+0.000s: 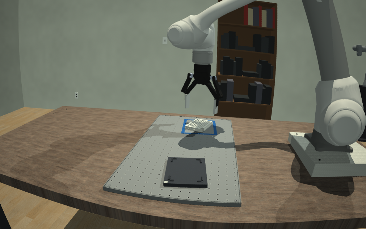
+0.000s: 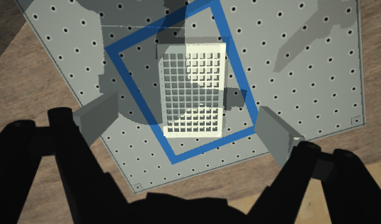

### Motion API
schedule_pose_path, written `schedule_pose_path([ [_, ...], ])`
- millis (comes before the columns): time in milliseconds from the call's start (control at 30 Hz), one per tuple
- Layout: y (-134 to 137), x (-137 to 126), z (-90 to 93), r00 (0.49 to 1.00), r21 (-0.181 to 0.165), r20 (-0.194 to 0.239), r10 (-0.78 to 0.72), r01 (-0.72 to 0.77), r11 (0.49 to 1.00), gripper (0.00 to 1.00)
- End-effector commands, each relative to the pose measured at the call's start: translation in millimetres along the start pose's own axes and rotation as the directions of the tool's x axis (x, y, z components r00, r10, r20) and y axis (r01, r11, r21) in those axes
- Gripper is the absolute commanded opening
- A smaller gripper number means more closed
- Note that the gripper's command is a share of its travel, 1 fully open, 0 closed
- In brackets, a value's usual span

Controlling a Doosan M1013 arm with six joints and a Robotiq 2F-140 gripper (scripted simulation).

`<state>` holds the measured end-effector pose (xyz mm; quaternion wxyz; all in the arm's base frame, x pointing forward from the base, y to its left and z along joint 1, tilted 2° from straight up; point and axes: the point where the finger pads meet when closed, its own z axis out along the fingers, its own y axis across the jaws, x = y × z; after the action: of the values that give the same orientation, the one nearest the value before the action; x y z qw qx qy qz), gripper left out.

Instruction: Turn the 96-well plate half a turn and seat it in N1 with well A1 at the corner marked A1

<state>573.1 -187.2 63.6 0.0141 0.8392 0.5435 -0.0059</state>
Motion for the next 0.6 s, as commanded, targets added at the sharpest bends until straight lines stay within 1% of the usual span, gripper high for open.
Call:
schedule_pose_path([
  [0,1.4,0.9,-4.7,0.992,-0.005,-0.001,0.129,-0.129,0.992,1.00],
  [167,1.4,0.9,-4.7,0.957,-0.004,-0.002,0.292,-0.292,0.957,1.00],
  [367,1.4,0.9,-4.7,0.880,-0.004,-0.003,0.476,-0.476,0.880,1.00],
  [433,1.4,0.9,-4.7,0.880,-0.004,-0.003,0.476,-0.476,0.880,1.00],
  [567,1.4,0.9,-4.7,0.809,-0.003,-0.003,0.588,-0.588,0.808,1.00],
])
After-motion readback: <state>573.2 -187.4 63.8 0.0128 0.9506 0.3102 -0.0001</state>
